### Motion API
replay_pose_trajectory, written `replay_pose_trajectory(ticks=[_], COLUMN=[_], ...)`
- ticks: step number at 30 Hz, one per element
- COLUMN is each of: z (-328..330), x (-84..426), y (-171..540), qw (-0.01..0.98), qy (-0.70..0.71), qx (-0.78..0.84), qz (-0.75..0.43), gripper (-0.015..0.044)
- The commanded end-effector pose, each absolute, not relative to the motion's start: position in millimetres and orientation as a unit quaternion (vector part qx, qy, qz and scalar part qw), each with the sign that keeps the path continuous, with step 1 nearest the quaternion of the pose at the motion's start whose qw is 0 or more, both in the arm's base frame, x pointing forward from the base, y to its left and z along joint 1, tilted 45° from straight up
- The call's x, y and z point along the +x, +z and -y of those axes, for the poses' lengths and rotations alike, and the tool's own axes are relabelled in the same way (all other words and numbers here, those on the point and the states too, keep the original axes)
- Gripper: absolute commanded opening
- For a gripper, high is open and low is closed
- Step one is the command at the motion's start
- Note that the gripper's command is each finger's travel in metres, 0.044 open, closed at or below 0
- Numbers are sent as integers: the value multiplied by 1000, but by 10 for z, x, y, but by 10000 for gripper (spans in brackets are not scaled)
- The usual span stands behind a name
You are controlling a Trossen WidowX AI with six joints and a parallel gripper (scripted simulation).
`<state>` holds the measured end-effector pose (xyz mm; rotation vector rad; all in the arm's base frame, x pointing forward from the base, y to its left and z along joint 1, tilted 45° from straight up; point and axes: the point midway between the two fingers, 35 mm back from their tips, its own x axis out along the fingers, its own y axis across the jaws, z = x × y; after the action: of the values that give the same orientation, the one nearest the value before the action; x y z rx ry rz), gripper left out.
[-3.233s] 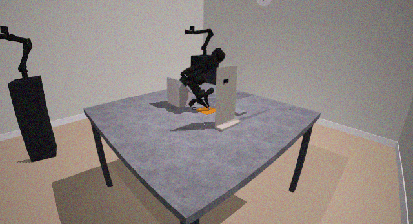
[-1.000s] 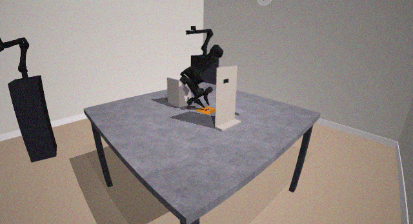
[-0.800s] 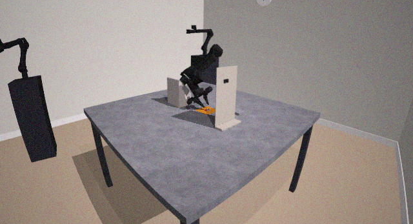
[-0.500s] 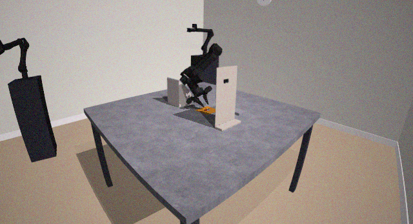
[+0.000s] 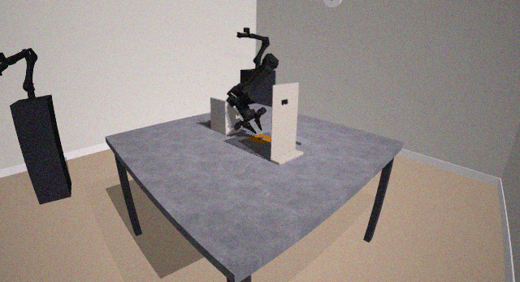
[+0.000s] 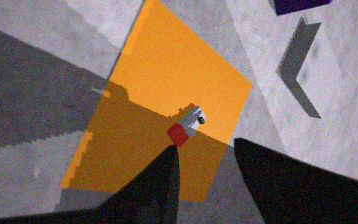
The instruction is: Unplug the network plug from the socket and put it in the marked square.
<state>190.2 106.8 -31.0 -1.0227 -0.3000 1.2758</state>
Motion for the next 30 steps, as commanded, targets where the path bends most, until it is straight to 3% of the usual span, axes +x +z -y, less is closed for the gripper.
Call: replay_pose_trajectory(ticks=[1,30], z=[-1051,-928], x=[1917,1960], y=[-297,-322], qw=[672,668], qy=[565,567], qx=[-458,-464], qz=[138,129], gripper=[156,156])
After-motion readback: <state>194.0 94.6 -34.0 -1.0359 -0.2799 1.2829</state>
